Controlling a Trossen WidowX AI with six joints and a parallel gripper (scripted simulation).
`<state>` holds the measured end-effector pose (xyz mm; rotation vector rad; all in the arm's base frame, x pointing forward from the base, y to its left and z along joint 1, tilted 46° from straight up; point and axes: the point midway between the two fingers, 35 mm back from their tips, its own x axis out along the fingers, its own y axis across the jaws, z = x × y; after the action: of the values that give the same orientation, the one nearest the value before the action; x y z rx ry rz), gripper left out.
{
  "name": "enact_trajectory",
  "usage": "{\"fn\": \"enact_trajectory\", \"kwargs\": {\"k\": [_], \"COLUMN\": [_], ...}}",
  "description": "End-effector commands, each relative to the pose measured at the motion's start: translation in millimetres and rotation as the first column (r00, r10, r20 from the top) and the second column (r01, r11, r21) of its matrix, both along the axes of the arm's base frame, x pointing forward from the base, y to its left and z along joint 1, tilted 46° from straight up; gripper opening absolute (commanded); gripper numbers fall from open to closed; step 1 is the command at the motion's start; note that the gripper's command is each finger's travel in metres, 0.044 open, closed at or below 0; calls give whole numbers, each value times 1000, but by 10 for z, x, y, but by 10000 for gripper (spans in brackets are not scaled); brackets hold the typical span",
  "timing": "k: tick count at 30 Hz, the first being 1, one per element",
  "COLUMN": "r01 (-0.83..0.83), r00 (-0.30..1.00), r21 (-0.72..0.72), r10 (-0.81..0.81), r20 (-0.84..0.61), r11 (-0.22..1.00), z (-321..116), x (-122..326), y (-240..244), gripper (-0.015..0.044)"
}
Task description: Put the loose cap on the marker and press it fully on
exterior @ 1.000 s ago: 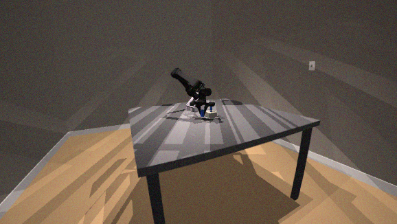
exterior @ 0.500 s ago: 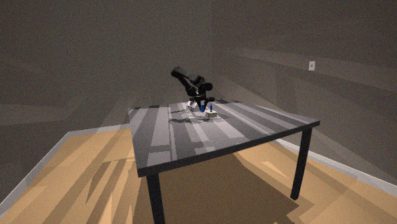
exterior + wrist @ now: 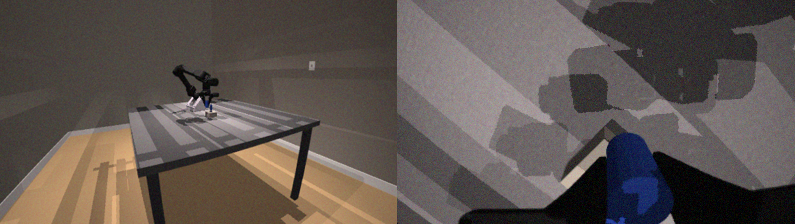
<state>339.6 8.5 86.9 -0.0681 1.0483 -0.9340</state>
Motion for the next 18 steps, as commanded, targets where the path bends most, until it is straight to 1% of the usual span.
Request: {"fn": "enact_trajectory", "kwargs": {"k": [1,18], "r01": [0,3], "r00": [1000,1000], "r21": [5,-10], "r10": [0,-3], "r20": [-6,-3], "r11": [1000,1000], "z": [-56,-187], "x": [-84,-399], "y": [149,598], "gripper": [0,0]}}
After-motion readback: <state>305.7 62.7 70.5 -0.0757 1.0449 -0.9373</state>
